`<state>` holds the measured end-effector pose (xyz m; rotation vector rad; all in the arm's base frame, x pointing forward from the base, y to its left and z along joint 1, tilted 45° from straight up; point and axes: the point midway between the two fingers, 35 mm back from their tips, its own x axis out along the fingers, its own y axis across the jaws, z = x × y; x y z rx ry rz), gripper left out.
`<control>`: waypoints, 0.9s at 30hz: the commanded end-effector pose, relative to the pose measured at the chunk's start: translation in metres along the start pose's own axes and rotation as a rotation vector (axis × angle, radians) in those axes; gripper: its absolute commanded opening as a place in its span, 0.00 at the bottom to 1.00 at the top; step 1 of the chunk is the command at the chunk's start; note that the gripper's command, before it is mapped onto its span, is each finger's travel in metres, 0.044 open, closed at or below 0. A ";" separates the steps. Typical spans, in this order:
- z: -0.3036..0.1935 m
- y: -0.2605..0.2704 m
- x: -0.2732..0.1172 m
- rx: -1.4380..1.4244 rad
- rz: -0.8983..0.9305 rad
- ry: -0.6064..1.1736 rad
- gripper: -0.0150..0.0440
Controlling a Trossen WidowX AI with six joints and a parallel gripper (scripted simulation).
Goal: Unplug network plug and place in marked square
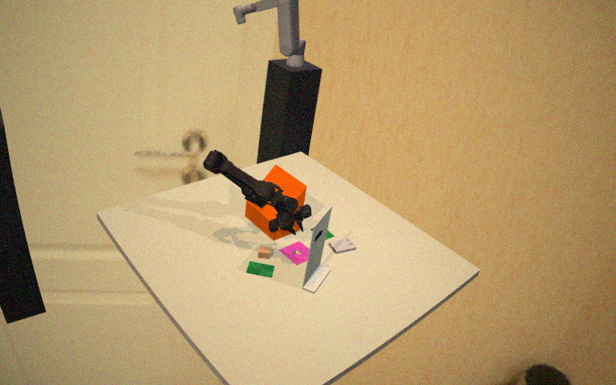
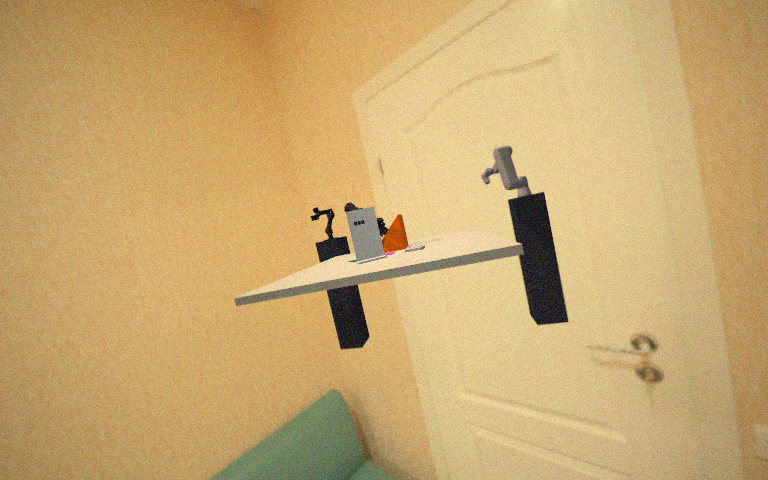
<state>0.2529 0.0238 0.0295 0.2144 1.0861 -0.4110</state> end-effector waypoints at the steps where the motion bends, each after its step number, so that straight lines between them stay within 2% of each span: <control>1: 0.001 0.003 -0.007 0.005 0.000 -0.006 0.52; 10: 0.000 0.008 -0.013 0.000 0.000 0.000 0.52; 27: 0.002 0.047 -0.064 0.005 0.001 0.004 0.52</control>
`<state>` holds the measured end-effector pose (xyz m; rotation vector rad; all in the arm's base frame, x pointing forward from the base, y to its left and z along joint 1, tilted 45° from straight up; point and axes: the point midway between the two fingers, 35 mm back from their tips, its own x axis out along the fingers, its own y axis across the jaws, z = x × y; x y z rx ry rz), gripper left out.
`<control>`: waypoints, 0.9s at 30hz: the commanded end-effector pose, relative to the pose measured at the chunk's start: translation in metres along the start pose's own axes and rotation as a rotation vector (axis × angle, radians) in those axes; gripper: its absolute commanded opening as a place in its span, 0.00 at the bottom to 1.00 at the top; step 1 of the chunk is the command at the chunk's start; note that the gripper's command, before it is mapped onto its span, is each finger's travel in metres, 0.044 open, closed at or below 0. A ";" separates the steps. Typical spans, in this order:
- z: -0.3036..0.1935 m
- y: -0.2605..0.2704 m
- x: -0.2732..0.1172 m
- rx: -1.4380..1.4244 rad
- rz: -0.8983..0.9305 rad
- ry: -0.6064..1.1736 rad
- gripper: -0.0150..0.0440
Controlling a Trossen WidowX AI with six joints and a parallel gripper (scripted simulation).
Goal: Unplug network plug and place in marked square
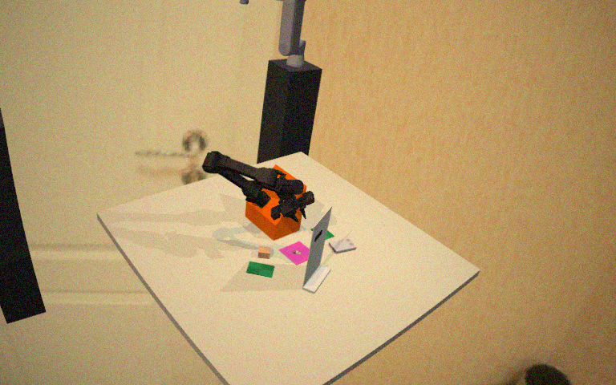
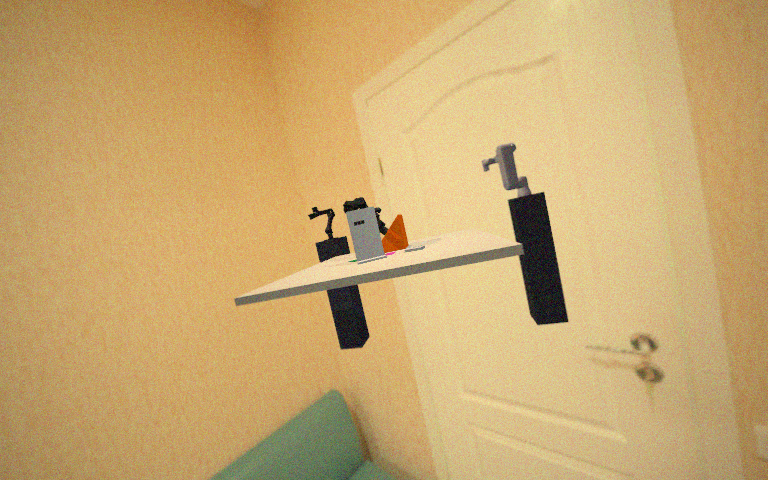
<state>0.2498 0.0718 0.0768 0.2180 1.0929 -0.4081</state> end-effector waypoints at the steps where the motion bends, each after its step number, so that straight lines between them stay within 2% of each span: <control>1: 0.000 0.009 -0.014 0.004 -0.002 -0.004 0.52; 12: -0.003 0.025 -0.046 0.005 -0.002 -0.010 0.52; 23: -0.003 0.025 -0.046 0.005 -0.002 -0.010 1.00; 27: -0.003 0.025 -0.046 0.005 -0.002 -0.010 1.00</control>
